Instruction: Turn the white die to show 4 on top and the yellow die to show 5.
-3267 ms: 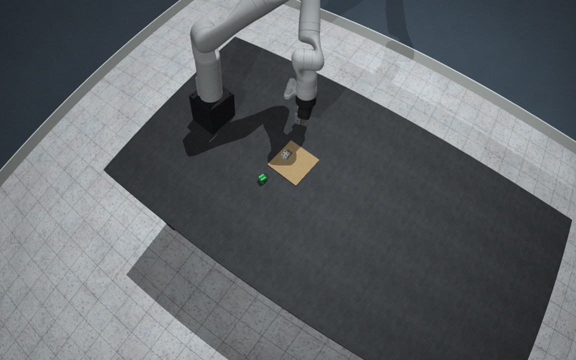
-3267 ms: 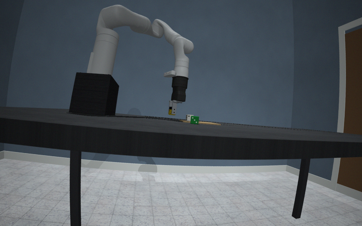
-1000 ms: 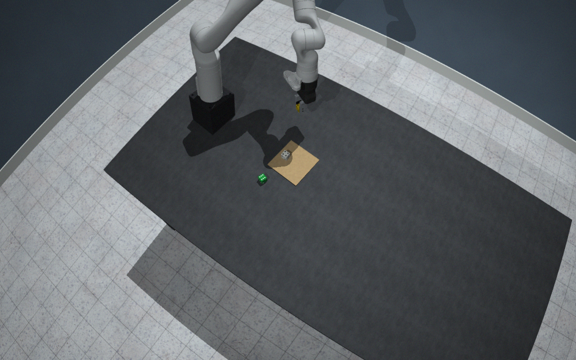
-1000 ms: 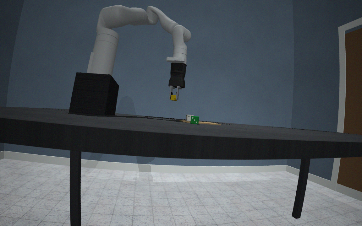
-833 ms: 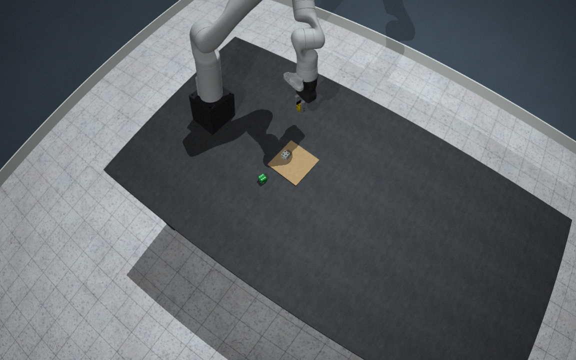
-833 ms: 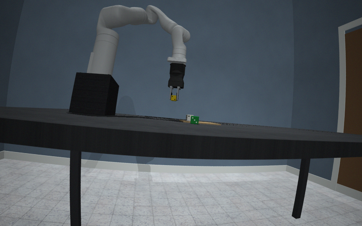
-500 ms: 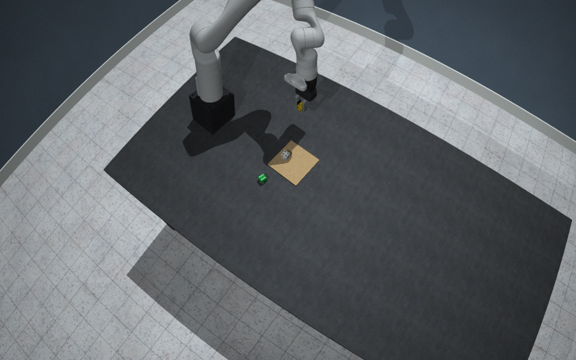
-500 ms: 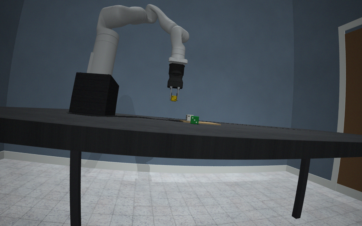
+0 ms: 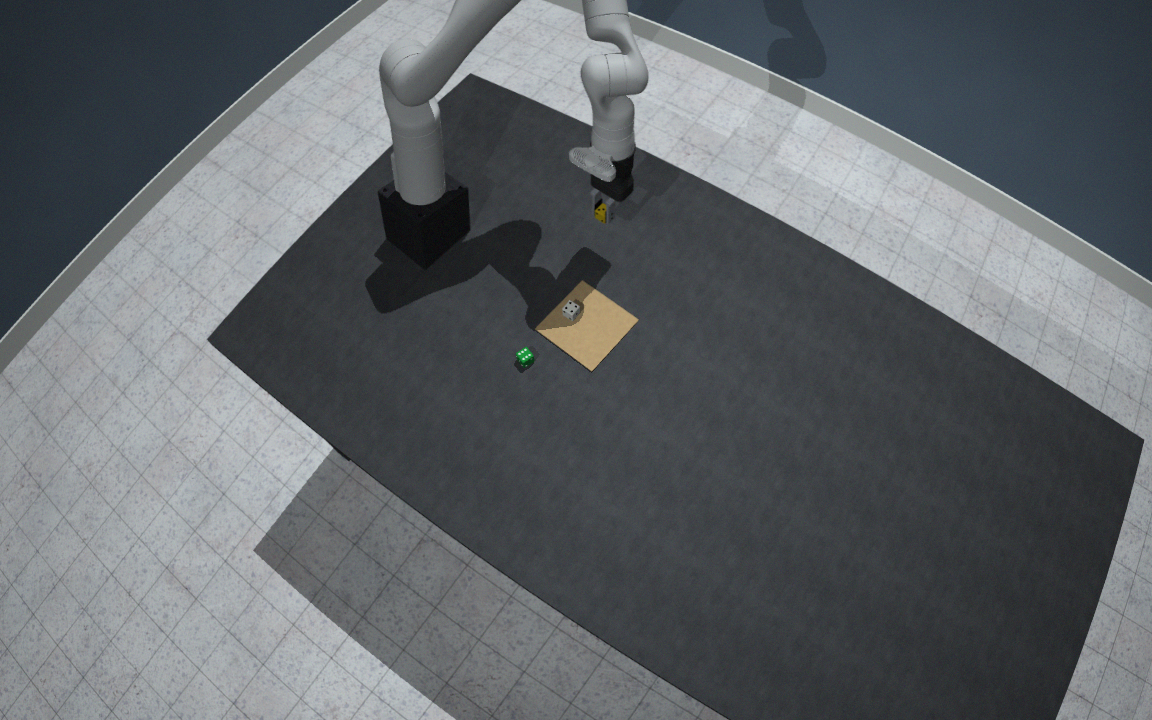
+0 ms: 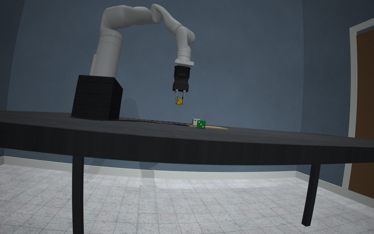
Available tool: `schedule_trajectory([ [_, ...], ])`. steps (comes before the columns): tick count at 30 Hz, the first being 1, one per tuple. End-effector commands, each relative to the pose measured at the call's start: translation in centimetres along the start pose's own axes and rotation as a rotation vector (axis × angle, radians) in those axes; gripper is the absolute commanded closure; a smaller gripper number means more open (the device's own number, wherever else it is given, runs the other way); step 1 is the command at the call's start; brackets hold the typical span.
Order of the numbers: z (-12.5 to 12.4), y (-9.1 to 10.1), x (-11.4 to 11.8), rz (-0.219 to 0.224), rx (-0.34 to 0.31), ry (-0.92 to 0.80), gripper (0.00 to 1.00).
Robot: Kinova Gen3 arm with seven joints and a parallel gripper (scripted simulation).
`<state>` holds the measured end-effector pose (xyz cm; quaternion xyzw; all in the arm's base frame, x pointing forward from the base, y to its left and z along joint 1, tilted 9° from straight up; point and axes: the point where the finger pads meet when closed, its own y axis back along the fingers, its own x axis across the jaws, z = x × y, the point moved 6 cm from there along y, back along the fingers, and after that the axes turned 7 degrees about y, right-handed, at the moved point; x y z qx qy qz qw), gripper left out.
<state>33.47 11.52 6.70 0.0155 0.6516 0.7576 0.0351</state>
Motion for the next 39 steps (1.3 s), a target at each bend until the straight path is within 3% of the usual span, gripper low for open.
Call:
schedule_trajectory([
  [1,0.0,0.0,0.0,-0.001,-0.003,-0.001,0.51],
  [15,-0.6,-0.1,0.1,-0.006,-0.088,-0.001,0.51],
  [18,-0.8,0.0,0.1,-0.017,-0.13,-0.001,0.51],
  [30,-2.6,-0.6,0.3,-0.046,-0.388,0.0,0.51],
  [32,-2.6,-0.6,0.3,-0.046,-0.388,0.0,0.51],
  [39,-3.9,-1.4,0.5,-0.071,-0.602,0.002,0.51],
])
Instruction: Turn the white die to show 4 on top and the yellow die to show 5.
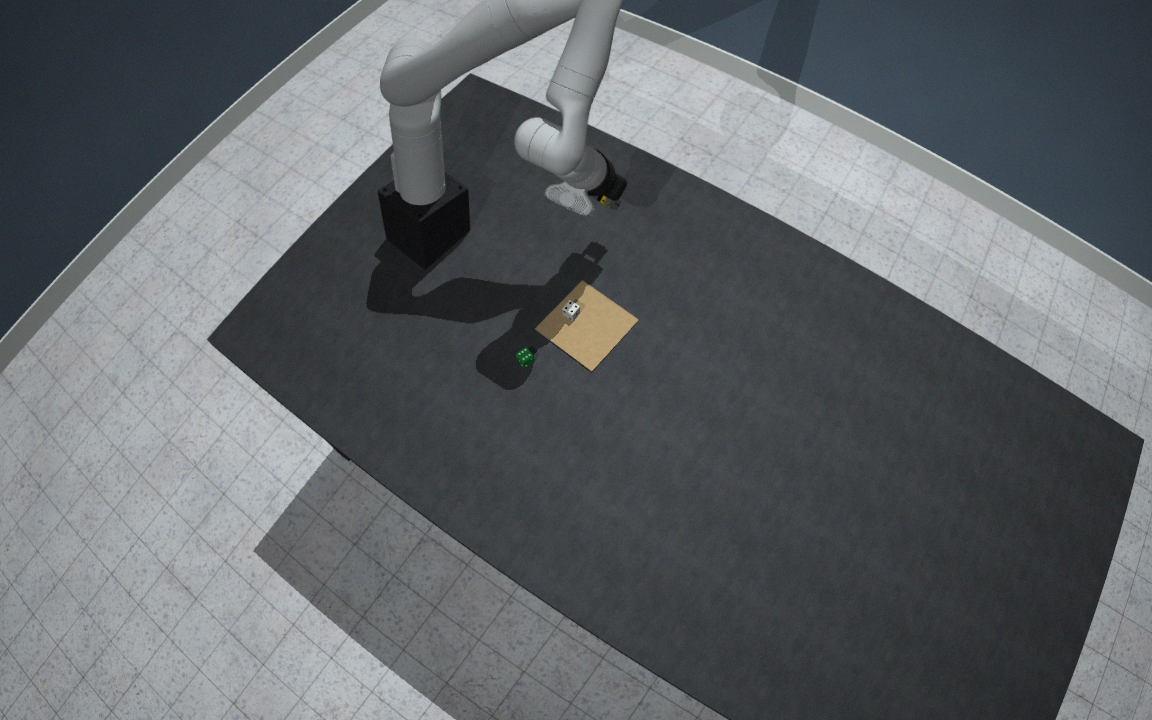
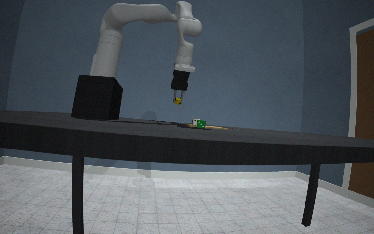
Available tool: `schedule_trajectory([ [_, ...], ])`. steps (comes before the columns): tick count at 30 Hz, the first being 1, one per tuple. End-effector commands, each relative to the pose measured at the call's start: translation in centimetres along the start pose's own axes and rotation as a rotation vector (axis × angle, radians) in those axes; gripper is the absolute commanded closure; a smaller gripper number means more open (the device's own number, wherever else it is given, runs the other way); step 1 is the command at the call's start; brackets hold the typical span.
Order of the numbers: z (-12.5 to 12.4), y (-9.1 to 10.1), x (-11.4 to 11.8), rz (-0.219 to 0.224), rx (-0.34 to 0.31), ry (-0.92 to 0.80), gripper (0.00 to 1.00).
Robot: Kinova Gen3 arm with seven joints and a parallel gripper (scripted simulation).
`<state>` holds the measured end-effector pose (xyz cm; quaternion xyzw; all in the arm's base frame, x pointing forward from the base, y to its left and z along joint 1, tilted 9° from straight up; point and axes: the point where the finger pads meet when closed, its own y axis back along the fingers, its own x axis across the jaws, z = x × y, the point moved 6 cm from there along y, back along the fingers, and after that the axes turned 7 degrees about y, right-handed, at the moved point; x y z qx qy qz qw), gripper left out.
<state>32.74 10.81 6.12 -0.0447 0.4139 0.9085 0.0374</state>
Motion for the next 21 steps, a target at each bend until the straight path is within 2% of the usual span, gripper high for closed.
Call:
schedule_trajectory([
  [1,-3.3,0.9,0.1,-0.034,-0.063,-0.07,0.51],
  [8,-4.8,0.6,0.4,-0.069,-0.279,-0.066,0.51],
  [10,-4.8,0.6,0.4,-0.069,-0.279,-0.066,0.51],
  [16,-5.7,0.3,0.5,-0.092,-0.423,-0.064,0.51],
  [21,-6.1,0.2,0.6,-0.104,-0.486,-0.063,0.51],
])
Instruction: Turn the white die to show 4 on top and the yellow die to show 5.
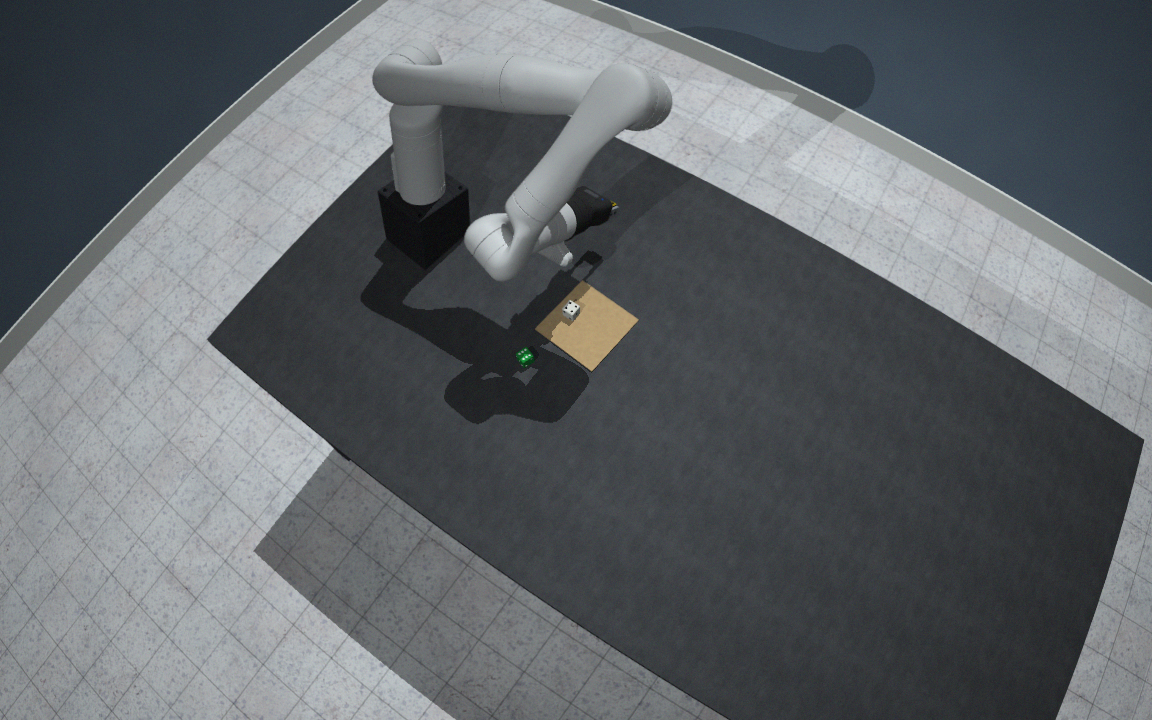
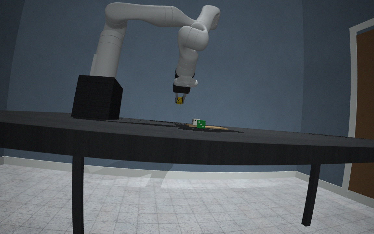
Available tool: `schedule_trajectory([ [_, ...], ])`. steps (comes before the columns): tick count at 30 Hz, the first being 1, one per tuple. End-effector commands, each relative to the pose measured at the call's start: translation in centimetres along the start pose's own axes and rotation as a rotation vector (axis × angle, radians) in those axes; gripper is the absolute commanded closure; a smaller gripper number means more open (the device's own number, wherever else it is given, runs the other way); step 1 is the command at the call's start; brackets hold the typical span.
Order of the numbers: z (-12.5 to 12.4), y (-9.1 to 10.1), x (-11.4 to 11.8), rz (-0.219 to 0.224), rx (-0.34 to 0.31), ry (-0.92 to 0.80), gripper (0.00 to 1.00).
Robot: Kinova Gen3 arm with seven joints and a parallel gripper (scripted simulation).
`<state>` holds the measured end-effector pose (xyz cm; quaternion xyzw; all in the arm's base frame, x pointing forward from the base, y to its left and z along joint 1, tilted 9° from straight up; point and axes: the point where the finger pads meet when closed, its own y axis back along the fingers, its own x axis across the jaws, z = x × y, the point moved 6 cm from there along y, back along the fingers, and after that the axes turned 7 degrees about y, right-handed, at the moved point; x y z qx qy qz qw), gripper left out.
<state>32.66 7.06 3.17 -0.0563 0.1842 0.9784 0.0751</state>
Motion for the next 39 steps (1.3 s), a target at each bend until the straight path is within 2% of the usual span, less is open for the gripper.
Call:
schedule_trajectory([
  [1,-1.2,0.6,0.3,-0.017,-0.014,-0.026,0.51],
  [16,-1.8,0.4,0.3,-0.019,-0.022,-0.026,0.51],
  [23,-2.8,-0.2,0.5,-0.019,-0.022,-0.026,0.51],
  [39,-7.0,-2.6,1.1,-0.019,-0.022,-0.026,0.51],
])
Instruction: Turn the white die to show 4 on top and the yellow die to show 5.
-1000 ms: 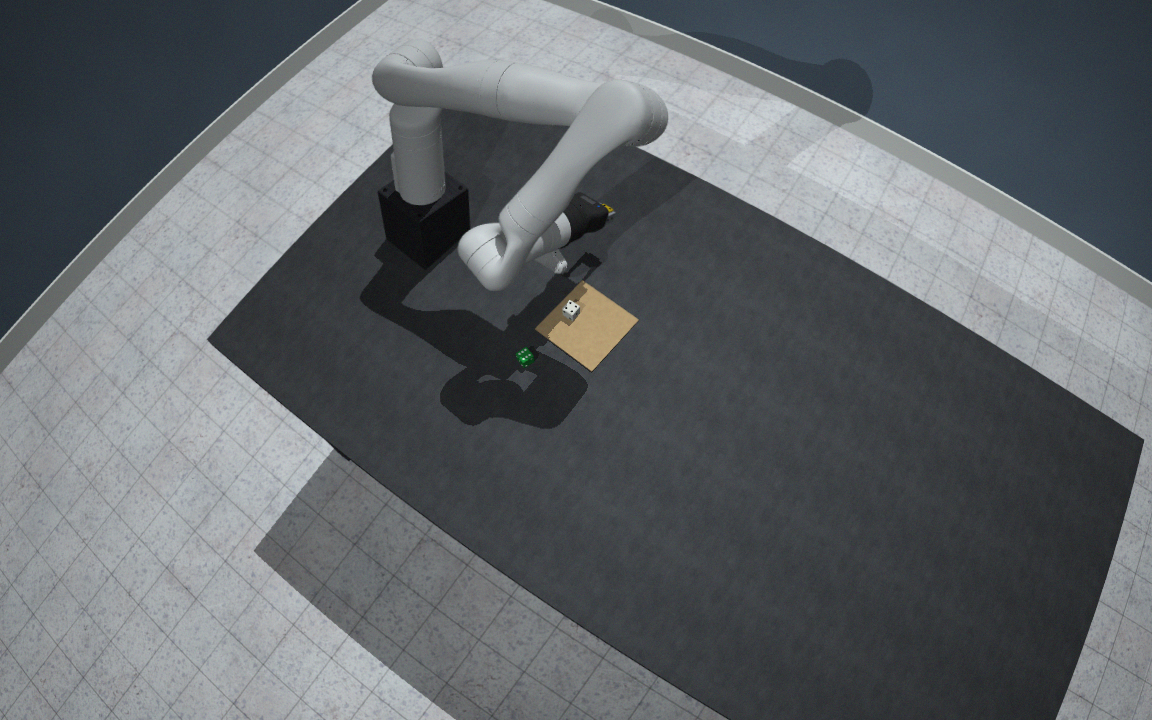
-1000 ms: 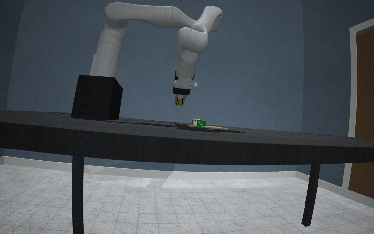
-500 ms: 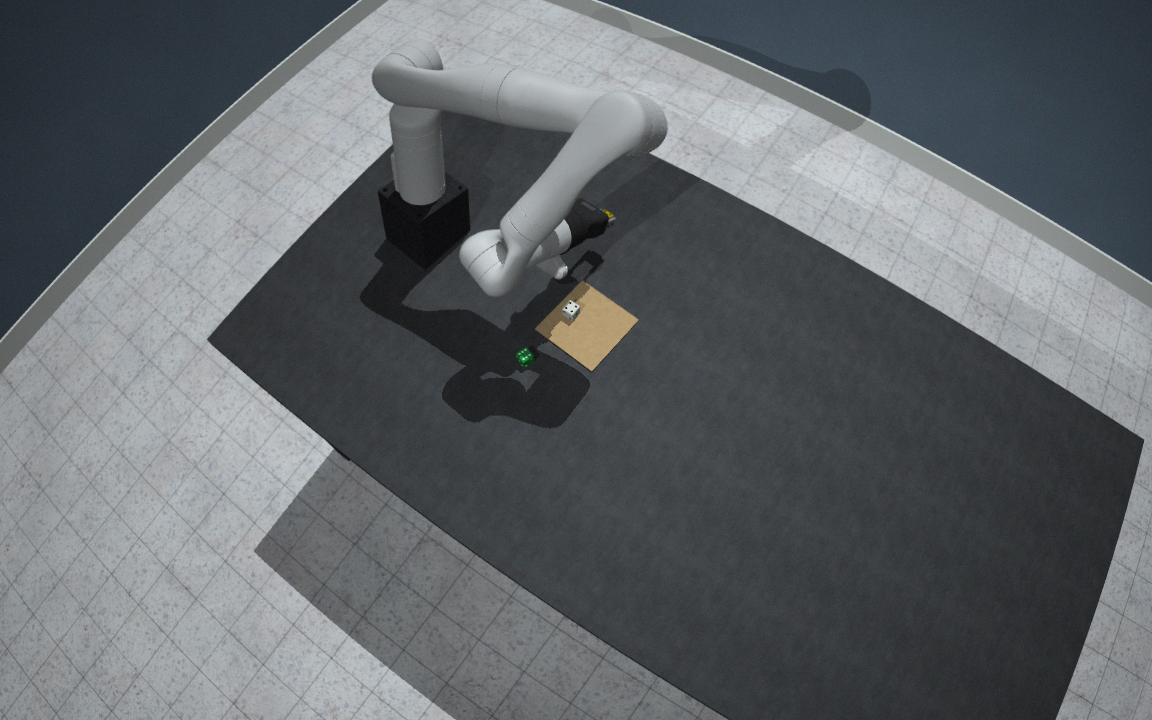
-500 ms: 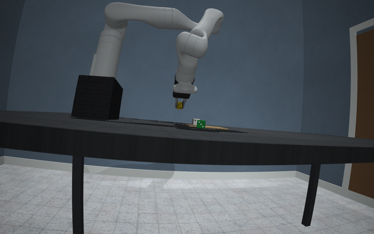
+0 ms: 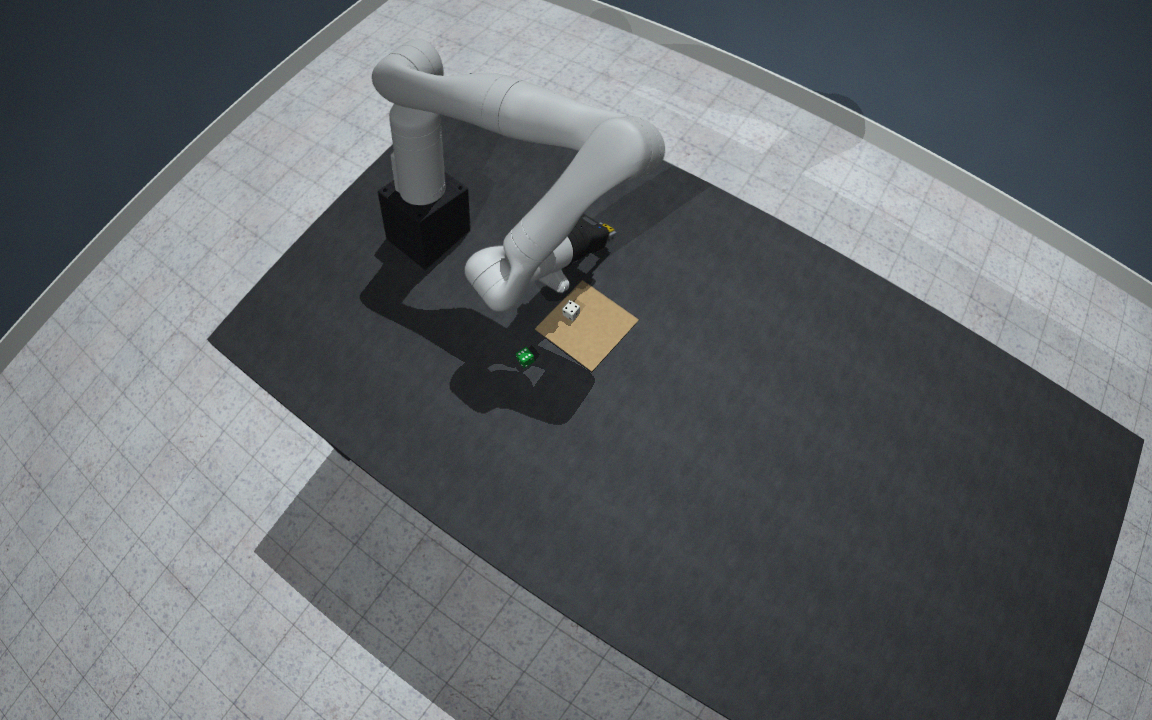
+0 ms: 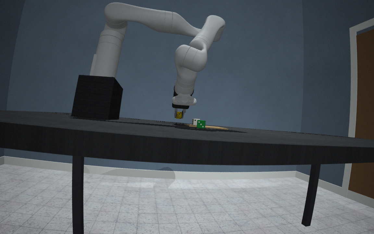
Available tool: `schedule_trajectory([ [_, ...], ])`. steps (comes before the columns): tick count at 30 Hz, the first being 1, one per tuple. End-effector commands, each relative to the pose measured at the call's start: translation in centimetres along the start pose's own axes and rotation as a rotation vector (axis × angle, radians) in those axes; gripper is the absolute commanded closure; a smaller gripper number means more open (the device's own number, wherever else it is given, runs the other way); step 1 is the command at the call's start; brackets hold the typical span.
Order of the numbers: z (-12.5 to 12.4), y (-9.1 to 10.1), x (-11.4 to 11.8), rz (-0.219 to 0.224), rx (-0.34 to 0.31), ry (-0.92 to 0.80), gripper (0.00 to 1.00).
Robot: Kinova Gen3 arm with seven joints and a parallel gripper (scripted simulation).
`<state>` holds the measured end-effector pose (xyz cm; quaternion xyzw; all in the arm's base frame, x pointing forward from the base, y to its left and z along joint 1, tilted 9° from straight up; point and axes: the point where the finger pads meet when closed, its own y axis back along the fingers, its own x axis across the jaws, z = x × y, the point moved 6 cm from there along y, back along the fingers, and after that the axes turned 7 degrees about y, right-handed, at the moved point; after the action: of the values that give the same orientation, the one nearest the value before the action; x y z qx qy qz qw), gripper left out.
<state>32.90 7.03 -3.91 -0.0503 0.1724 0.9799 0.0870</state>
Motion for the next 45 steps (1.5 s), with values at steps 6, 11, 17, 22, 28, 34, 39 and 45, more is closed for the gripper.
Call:
schedule_trajectory([
  [6,-0.9,-0.35,0.38,0.003,0.0,-0.008,0.51],
  [11,-0.93,-0.37,0.38,0.003,0.0,-0.008,0.51],
  [17,-0.93,-0.37,0.38,0.003,0.0,-0.008,0.51],
  [22,-0.93,-0.37,0.38,0.003,0.0,-0.008,0.51],
  [28,-0.93,-0.37,0.38,0.003,0.0,-0.008,0.51],
  [34,-0.93,-0.37,0.38,0.003,0.0,-0.008,0.51],
  [39,-0.93,-0.37,0.38,0.003,0.0,-0.008,0.51],
  [45,-0.93,-0.37,0.38,0.003,0.0,-0.008,0.51],
])
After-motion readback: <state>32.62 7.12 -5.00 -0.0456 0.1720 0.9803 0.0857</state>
